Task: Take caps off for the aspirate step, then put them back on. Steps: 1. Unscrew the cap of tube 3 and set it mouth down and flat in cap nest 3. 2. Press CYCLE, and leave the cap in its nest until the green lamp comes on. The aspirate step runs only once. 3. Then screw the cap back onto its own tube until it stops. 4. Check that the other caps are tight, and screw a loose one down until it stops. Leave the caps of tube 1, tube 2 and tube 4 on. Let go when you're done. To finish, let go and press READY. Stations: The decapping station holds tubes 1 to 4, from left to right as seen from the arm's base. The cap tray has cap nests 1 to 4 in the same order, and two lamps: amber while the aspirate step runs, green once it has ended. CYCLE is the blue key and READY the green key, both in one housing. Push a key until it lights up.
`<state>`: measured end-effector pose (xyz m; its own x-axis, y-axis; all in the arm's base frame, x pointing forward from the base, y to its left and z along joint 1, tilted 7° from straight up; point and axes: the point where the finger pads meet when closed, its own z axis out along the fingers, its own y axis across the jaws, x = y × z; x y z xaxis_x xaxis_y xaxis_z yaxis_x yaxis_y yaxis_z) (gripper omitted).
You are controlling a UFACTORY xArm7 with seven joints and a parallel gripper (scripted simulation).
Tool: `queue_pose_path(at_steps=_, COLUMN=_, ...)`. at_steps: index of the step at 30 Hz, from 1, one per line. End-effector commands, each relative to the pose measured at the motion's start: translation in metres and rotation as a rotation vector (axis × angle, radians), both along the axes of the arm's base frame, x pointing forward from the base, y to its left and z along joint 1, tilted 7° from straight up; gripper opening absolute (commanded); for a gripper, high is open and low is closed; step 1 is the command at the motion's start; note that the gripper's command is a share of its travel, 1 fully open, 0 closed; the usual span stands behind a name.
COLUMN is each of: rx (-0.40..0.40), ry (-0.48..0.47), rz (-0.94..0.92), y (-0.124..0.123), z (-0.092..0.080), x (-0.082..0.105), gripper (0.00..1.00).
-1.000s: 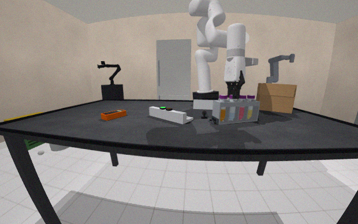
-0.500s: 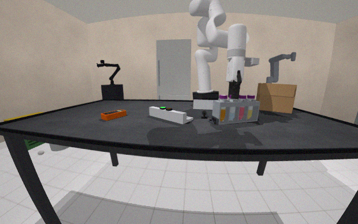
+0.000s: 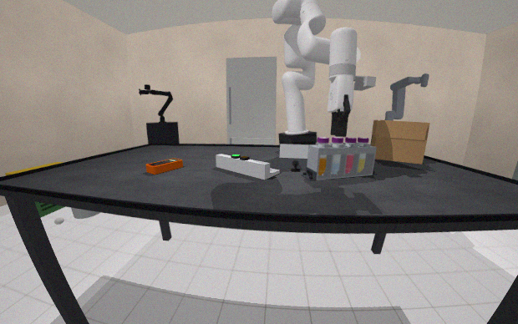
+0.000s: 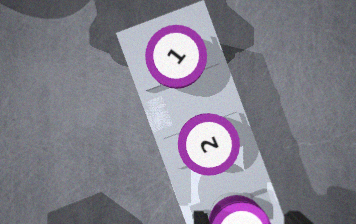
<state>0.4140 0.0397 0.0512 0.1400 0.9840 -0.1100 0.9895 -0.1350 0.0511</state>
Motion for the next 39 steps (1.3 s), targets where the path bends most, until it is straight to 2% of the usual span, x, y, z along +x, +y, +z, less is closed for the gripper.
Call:
queue_pose_path(at_steps=1, rx=0.001, ry=-0.003, rz=0.001, y=0.001, z=0.01, x=0.001, gripper=0.46)
queue_pose_path(at_steps=7, rx=0.001, ry=-0.003, rz=0.001, y=0.004, z=0.027, x=0.0, gripper=0.46)
queue_pose_path(at_steps=9, rx=0.001, ry=-0.003, rz=0.001, y=0.004, z=0.028, x=0.0, gripper=0.46)
queue_pose_path(at_steps=13, rx=-0.011, ry=0.034, rz=0.32, y=0.036, z=0.024, x=-0.007, gripper=0.46)
queue_pose_path(at_steps=15, rx=-0.011, ry=0.034, rz=0.32, y=0.036, z=0.024, x=-0.007, gripper=0.46)
queue_pose_path(at_steps=18, rx=-0.02, ry=0.064, rz=0.58, y=0.061, z=0.021, x=-0.012, gripper=0.46)
queue_pose_path(at_steps=24, rx=-0.02, ry=0.065, rz=0.589, y=0.105, z=0.016, x=-0.021, gripper=0.46)
queue_pose_path(at_steps=32, rx=-0.02, ry=0.065, rz=0.589, y=0.104, z=0.01, x=-0.021, gripper=0.46)
queue_pose_path(at_steps=39, rx=-0.02, ry=0.065, rz=0.589, y=0.102, z=-0.011, x=-0.02, gripper=0.46)
